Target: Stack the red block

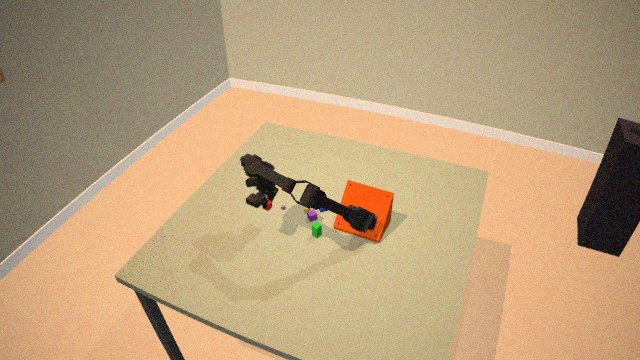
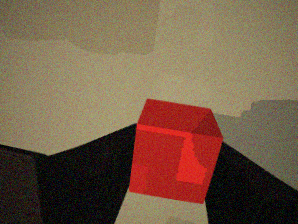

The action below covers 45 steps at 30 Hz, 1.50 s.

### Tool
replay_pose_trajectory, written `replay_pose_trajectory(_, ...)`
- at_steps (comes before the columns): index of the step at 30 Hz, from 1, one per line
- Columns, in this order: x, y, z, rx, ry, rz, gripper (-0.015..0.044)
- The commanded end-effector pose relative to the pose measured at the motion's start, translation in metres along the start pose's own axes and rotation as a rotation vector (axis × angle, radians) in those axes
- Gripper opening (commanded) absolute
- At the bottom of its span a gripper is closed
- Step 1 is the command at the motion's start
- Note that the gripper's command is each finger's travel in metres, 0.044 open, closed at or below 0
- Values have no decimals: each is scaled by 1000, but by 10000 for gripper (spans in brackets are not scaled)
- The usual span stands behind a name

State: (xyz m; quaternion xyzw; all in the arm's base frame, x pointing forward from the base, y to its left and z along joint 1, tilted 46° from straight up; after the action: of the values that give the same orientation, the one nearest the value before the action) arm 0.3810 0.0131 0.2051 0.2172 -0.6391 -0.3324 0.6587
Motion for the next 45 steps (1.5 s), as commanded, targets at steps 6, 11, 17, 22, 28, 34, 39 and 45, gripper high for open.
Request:
replay_pose_trajectory(6,4,-2,2,-19,6,-1,0)
replay_pose_trajectory(11,11,-11,17,-22,3,5,0)
replay_pose_trajectory(17,18,-22,38,-26,1,10,0)
replay_pose_trajectory(22,21,-31,55,-28,0,14,0)
replay_pose_trajectory(28,24,-41,78,-32,-1,17,0)
replay_pose_trajectory(34,25,-51,100,-35,-1,19,0)
replay_pose_trajectory(39,23,-58,120,-37,-1,19,0)
replay_pose_trajectory(45,20,-67,143,-39,0,18,0)
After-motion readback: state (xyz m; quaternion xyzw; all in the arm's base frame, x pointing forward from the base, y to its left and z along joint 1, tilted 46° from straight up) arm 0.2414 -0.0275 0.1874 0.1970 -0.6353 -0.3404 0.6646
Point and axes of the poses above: the point midway between the two fingers, 35 mm back from their tips, its own x axis back along the fingers, its own y axis across the jaws, z = x × y, the point moved 3 cm from there along x, back along the fingers, and after that the axes turned 4 degrees about -x, right-handed, at the moved point
